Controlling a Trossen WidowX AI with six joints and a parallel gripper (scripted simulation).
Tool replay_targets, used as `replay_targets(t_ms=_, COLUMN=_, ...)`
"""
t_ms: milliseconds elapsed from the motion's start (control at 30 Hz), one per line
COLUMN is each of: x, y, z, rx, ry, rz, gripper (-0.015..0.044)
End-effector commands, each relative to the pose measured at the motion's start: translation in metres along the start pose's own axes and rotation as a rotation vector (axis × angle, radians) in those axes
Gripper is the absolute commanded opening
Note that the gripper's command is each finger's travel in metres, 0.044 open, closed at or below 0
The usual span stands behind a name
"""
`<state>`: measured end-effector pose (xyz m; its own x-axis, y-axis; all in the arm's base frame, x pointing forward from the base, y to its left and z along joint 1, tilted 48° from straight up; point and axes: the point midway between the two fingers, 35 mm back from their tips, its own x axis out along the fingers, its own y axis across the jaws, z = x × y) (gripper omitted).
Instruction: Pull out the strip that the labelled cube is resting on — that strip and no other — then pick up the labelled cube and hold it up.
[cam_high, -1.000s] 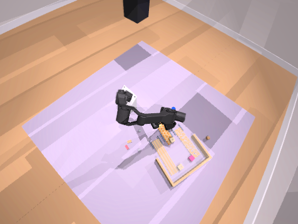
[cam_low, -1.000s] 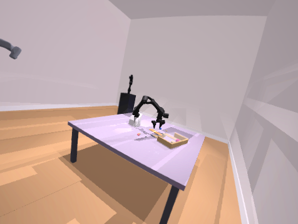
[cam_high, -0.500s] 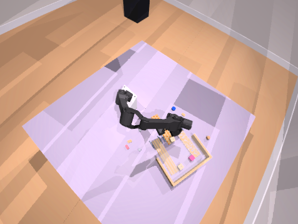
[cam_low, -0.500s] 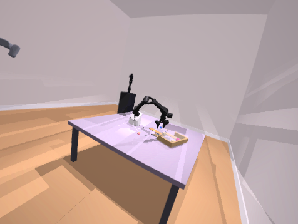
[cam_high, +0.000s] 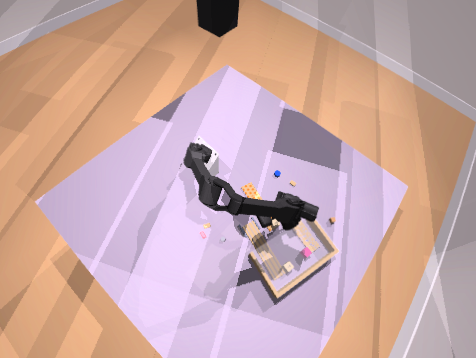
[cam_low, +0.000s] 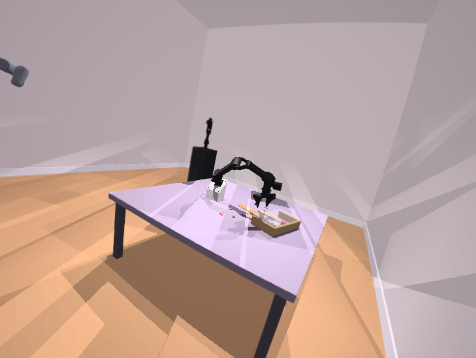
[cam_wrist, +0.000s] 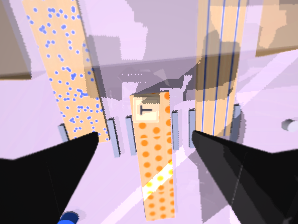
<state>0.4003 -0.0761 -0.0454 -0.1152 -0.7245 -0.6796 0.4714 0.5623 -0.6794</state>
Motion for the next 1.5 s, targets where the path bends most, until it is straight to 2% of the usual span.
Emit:
replay_targets(t_ms=0, x=0.000, y=0.000, z=0.015, rx=0.001, ry=-0.002, rz=-0.004, gripper=0.0440)
replay_targets(t_ms=67, x=0.000, y=0.000, z=0.018, rx=0.001, ry=-0.002, rz=-0.004, gripper=0.0440)
replay_targets(t_ms=300, x=0.008, y=0.000, z=0.018, rx=0.001, ry=-0.002, rz=-0.003, gripper=0.0256)
replay_targets(t_ms=333, x=0.010, y=0.000, z=0.018, rx=0.001, ry=-0.002, rz=-0.003, gripper=0.0250)
replay_targets(t_ms=1400, x=0.055, y=-0.001, z=0.017, rx=0.000, ry=-0.003, rz=-0.006, gripper=0.0250)
replay_targets(t_ms=1467, x=0.053, y=-0.001, z=0.019, rx=0.006, ry=-0.003, rz=-0.001, gripper=0.0198)
